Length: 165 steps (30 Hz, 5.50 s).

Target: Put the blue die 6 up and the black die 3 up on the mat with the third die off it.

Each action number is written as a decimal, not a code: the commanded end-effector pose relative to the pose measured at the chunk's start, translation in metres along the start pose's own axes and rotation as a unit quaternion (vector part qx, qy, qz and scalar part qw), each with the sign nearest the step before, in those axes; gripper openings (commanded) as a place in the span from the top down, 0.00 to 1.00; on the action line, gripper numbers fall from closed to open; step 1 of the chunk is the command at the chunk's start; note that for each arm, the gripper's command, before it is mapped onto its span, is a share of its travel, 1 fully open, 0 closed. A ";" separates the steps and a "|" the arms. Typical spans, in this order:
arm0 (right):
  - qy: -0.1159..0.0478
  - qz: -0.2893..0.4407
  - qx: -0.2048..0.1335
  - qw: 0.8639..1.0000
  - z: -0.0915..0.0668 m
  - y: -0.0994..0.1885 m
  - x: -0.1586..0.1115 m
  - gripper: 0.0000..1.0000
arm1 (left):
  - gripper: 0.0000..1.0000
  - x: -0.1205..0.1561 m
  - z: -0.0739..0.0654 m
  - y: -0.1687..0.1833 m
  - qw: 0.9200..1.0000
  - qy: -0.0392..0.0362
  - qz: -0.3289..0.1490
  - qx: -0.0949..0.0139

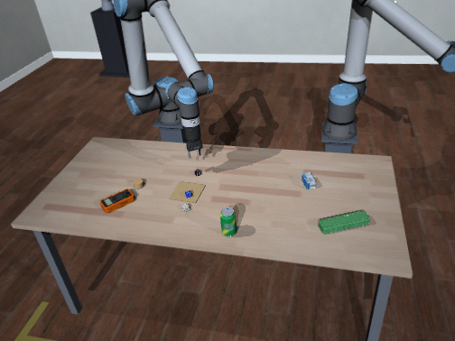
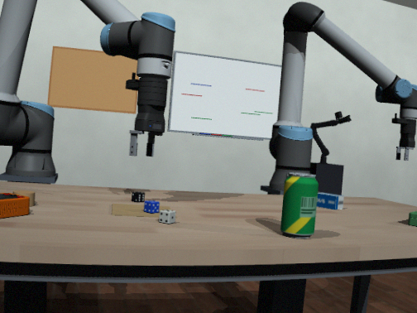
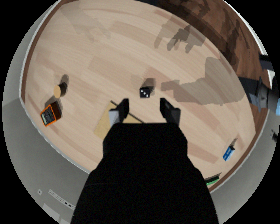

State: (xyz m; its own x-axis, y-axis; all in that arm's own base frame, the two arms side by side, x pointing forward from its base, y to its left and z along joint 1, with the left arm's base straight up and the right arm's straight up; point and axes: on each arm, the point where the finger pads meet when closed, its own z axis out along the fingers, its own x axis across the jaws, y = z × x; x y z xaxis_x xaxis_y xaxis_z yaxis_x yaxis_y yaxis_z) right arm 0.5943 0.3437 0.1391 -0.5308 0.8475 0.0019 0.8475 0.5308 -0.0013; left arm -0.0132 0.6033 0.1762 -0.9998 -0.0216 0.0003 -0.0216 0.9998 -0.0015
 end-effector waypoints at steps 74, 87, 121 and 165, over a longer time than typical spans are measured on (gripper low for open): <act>-0.001 -0.752 0.000 0.659 0.021 -0.004 -0.021 0.00 | 0.00 0.000 -0.001 0.001 1.000 0.000 0.000 -0.001; -0.001 -0.865 0.000 0.502 0.025 -0.003 -0.018 0.00 | 0.00 0.000 -0.001 0.001 1.000 0.000 0.000 -0.001; -0.001 -0.991 0.001 0.135 0.035 -0.007 -0.002 0.00 | 0.00 0.000 -0.001 0.001 1.000 0.000 0.000 -0.001; -0.001 -0.997 0.001 0.074 0.036 -0.009 0.001 0.21 | 0.00 0.000 -0.001 0.001 1.000 0.000 0.000 -0.001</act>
State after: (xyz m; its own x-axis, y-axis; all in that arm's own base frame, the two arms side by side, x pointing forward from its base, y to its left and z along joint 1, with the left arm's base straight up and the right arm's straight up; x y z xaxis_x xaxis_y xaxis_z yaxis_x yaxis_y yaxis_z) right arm 0.5853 0.3397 0.1016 0.3999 -0.9166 0.0009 -0.9166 -0.3998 0.0018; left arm -0.0132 0.6033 0.1762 -0.9998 -0.0216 0.0003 -0.0216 0.9998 -0.0015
